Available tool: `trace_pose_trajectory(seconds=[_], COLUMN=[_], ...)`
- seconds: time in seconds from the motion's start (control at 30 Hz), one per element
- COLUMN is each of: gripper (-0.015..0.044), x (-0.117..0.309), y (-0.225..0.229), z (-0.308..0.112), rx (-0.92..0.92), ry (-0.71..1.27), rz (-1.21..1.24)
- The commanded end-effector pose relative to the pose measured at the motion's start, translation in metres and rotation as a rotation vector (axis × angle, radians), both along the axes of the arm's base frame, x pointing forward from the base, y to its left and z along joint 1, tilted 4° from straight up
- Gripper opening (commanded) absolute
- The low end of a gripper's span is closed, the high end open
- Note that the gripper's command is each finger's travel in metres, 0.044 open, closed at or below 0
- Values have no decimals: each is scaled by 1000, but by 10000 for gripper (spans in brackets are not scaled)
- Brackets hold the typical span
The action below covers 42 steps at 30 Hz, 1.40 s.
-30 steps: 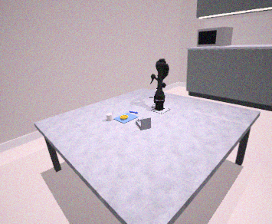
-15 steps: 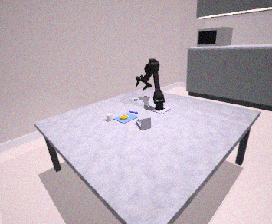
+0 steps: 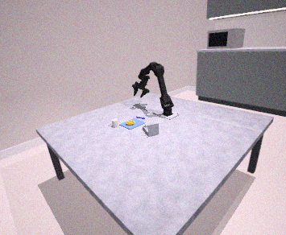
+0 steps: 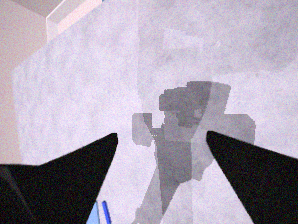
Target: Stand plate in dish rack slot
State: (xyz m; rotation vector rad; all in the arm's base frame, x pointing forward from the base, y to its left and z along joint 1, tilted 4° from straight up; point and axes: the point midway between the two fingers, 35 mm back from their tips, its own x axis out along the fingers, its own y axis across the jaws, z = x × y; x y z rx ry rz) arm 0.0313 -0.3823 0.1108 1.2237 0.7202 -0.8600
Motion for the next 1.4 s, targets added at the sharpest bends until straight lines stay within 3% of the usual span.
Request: trace_pose_trajectory(seconds=[0.0,0.73,1.37], gripper=[400,400,400], x=[42,215,289], y=[12,124,272], z=[2,3,7], rx=[-9,-104,-281], ry=[47,252,396], rz=[140,838,1423])
